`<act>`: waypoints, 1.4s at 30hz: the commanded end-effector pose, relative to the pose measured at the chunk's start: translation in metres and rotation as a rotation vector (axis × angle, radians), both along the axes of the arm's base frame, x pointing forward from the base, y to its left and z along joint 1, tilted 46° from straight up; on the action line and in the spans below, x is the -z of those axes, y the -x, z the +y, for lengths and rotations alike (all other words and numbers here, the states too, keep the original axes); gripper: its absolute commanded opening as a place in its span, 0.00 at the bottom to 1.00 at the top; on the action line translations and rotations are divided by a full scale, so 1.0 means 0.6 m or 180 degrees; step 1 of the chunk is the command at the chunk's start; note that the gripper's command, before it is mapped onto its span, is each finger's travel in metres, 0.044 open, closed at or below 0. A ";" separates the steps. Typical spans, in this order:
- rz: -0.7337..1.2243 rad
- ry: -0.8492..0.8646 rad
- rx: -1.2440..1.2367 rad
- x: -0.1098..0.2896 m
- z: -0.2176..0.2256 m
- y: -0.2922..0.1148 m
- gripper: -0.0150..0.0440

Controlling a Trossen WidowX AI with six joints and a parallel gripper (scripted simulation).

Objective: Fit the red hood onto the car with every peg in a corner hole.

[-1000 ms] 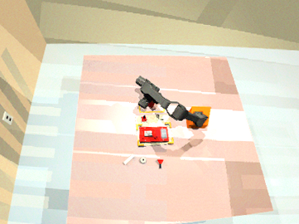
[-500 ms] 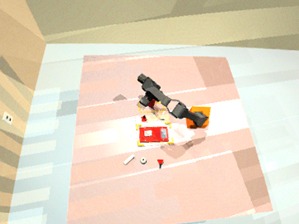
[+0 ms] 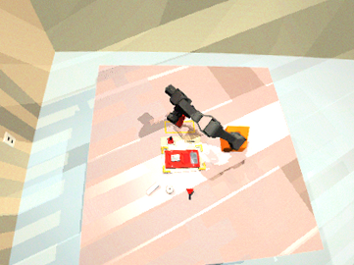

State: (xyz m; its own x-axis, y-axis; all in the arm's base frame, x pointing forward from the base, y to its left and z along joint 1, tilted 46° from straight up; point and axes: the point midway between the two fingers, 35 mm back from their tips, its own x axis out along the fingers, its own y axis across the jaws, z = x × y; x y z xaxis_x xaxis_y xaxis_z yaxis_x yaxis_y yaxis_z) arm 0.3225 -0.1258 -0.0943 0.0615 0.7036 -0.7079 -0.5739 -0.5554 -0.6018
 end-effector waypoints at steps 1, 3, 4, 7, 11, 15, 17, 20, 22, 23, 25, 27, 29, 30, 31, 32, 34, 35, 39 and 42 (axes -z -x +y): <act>0.0008 0.0004 -0.0019 0.008 -0.004 0.008 0.25; 0.0008 0.0004 -0.0019 0.011 -0.006 0.011 0.25; 0.0008 0.0004 -0.0019 0.012 -0.007 0.012 0.25; 0.0008 0.0003 -0.0020 0.016 -0.010 0.016 0.25; 0.0008 0.0006 -0.0019 0.000 -0.027 0.013 0.25; 0.0010 0.0009 -0.0019 -0.036 -0.061 0.012 0.25; 0.0011 0.0009 -0.0020 -0.058 -0.080 0.013 0.25; 0.0012 0.0006 -0.0021 -0.084 -0.101 0.016 0.25; 0.0012 0.0006 -0.0021 -0.086 -0.103 0.016 0.25; 0.0012 0.0006 -0.0021 -0.086 -0.103 0.016 0.25; 0.0006 0.0005 0.0024 -0.078 -0.098 0.016 0.25; 0.0006 0.0005 0.0024 -0.078 -0.098 0.016 0.25; 0.0006 0.0005 0.0024 -0.078 -0.098 0.016 0.25; 0.0006 0.0005 0.0024 -0.078 -0.098 0.016 0.25; 0.0006 0.0005 0.0024 -0.078 -0.098 0.016 0.25; 0.0006 0.0005 0.0024 -0.078 -0.098 0.016 0.25; 0.0006 0.0005 0.0024 -0.078 -0.098 0.016 0.25; 0.0006 0.0005 0.0024 -0.078 -0.098 0.016 0.25; -0.0015 0.0007 0.0003 -0.077 -0.098 0.016 0.30; -0.0314 0.0035 -0.0302 -0.074 -0.097 0.017 0.43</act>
